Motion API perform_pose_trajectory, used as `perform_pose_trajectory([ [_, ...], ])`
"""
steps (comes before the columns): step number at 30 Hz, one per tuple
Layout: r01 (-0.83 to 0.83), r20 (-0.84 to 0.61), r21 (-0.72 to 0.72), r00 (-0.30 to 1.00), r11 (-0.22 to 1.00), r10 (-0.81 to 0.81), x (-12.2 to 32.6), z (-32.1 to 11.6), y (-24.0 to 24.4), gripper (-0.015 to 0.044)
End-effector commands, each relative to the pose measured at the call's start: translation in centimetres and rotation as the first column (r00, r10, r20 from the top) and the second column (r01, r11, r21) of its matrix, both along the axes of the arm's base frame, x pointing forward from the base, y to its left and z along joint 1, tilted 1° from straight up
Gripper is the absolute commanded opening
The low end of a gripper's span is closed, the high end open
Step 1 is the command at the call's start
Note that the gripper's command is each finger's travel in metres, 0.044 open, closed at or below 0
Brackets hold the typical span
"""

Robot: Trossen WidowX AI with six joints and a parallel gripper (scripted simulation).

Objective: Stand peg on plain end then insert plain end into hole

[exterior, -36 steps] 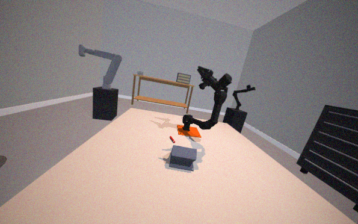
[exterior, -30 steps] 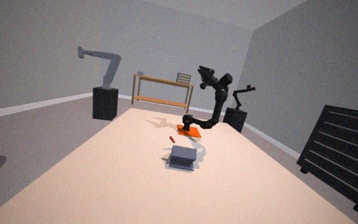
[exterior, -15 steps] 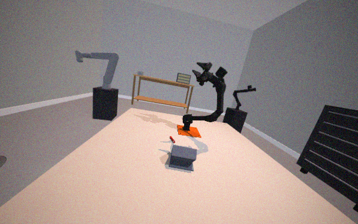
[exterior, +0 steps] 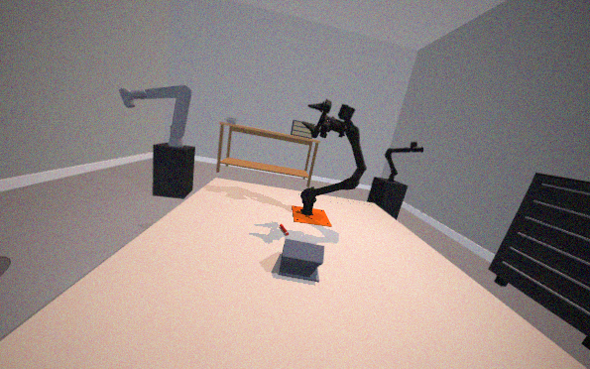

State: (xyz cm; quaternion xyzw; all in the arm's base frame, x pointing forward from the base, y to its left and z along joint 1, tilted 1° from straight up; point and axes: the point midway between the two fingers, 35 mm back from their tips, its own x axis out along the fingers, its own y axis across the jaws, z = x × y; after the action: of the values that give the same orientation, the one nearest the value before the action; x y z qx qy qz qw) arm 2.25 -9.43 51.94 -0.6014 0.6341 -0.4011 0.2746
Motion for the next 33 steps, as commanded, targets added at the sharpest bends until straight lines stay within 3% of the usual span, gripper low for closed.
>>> perform_pose_trajectory([
  [1,-0.054,0.095,0.067,0.994,0.996,0.048,-1.2,-1.3,-2.1,0.044],
  [16,-0.293,0.458,0.298,0.879,0.909,0.133,-1.7,-6.7,-9.8,0.044],
  [33,-0.493,0.678,0.581,0.734,0.648,-0.049,4.6,-16.0,-16.4,0.044],
])
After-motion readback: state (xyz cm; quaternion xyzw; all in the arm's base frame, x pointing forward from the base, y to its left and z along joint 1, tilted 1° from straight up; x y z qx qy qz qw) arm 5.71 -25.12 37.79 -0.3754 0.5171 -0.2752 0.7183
